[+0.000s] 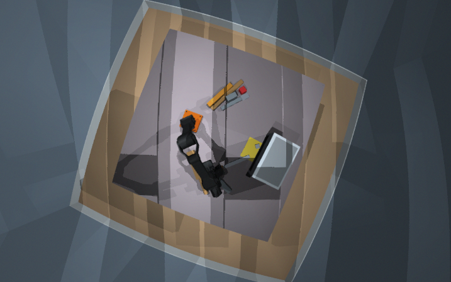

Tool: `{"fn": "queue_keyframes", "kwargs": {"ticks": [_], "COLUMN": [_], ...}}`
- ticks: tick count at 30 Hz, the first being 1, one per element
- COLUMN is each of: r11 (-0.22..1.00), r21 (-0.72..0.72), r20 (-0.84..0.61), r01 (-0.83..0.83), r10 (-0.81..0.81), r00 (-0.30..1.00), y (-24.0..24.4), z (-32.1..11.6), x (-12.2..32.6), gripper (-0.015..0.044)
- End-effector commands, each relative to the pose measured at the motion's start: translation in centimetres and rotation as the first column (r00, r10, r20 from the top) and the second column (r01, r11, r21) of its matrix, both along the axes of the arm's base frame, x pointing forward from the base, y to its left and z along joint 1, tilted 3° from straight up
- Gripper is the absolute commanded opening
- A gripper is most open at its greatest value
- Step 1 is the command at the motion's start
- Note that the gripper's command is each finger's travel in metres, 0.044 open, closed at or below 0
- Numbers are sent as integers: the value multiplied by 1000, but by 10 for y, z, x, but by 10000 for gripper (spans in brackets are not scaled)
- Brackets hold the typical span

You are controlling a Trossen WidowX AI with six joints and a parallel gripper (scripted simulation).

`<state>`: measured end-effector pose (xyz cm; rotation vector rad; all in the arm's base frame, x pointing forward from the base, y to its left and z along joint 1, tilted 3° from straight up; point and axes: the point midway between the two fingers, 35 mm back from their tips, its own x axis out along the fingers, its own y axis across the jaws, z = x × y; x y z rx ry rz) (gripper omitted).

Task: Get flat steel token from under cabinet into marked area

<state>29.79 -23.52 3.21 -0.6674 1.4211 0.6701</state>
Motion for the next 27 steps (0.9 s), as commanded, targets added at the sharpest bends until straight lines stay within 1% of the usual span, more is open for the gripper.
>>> {"fn": "queue_keyframes", "kwargs": {"ticks": [1, 15, 22, 23, 27], "r11": [1000, 1000, 1000, 1000, 1000], "r21": [1, 0, -4, -4, -6], "r20": [11, 10, 1, 1, 1], "r01": [-2, 1, 7, 7, 6], "r10": [2, -1, -7, -7, -6], "r00": [1000, 1000, 1000, 1000, 1000], "y": [-6, -24, -23, -23, -23], "z": [0, -4, -4, -4, -4], "x": [-4, -22, -21, -21, -21], "gripper": [0, 0, 184, 200, 200]}}
